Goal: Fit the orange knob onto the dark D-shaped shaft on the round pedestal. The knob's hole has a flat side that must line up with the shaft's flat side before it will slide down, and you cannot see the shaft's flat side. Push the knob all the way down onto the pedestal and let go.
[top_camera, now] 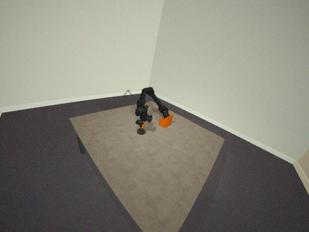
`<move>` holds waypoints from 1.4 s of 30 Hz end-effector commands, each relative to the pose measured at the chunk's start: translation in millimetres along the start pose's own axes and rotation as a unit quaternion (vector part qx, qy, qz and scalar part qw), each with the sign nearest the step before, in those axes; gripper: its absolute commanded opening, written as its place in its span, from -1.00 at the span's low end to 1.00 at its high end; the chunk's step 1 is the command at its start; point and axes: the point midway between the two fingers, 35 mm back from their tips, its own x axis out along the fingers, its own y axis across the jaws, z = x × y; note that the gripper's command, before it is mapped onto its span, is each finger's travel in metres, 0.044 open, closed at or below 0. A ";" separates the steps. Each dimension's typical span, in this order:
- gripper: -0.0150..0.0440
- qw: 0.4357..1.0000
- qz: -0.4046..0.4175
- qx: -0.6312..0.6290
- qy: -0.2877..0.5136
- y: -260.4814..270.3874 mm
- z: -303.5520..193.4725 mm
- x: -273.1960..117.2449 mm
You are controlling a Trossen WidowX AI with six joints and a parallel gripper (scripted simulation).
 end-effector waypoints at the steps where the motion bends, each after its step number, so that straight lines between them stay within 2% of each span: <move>1: -0.49 1.000 -0.005 -0.025 0.002 -4.5 -2.0 -3.7; 21: -0.49 1.000 -0.005 -0.025 0.002 -3.8 -0.9 -2.5; 29: -0.49 0.992 -0.005 -0.130 0.002 -0.3 0.8 -3.5; 42: -0.49 0.992 -0.005 -0.130 0.002 0.4 1.5 2.1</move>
